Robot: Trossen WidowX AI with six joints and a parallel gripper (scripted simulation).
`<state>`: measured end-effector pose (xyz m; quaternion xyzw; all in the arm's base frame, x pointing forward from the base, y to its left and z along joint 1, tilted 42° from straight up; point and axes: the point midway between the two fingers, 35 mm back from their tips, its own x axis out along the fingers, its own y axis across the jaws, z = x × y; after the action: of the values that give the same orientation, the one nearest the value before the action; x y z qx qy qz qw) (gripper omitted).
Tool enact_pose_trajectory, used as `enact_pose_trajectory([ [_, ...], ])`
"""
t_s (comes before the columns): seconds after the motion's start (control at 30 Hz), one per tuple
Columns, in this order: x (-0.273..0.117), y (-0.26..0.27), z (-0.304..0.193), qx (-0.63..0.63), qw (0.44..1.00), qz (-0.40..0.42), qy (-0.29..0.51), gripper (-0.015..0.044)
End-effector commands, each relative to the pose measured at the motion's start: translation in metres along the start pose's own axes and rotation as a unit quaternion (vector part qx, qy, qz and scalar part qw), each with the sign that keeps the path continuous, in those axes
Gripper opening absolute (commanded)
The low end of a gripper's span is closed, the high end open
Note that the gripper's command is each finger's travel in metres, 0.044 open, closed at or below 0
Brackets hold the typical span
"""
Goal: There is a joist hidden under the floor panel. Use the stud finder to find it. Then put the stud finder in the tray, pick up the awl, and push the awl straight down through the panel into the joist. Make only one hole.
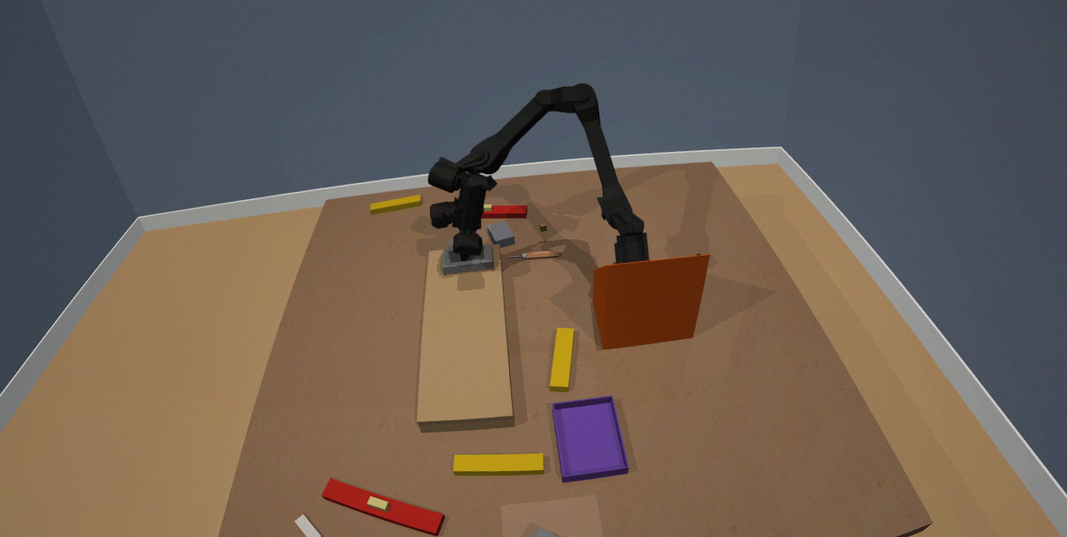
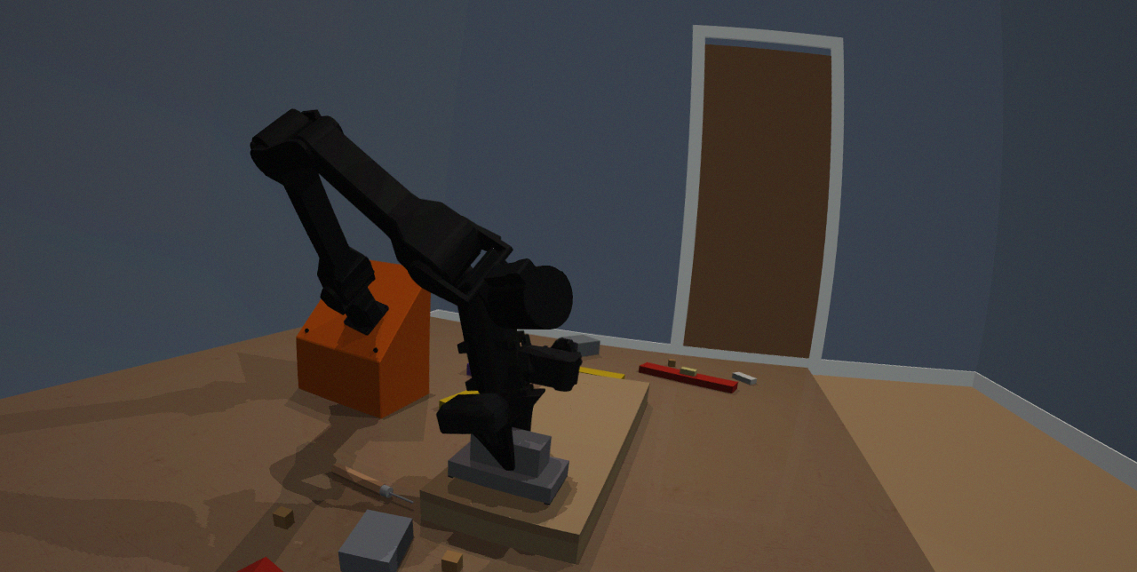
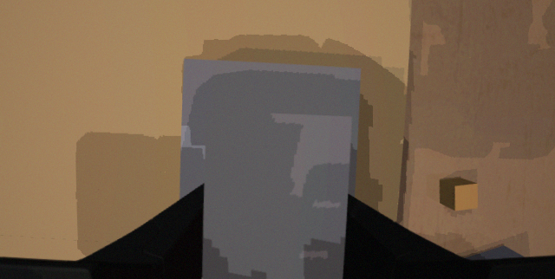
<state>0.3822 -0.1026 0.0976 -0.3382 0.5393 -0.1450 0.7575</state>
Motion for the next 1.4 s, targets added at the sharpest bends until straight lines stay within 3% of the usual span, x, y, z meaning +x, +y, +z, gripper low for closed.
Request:
enact_pose_trajectory([
  [0.0,-0.021,-0.003,0.011,0.005,1.000,-0.003,-0.009,0.0000],
  [0.3,-0.085,-0.006,0.025,0.005,1.000,-0.004,-0.009,0.0000],
  [0.53,-0.089,0.008,0.031,-0.013,1.000,0.007,-0.014,0.0000],
  [0.97,-0.093,0.128,0.060,-0.150,0.984,0.083,-0.039,0.0000],
  [1.37,-0.106,0.242,0.052,-0.280,0.949,0.139,-0.052,0.0000],
])
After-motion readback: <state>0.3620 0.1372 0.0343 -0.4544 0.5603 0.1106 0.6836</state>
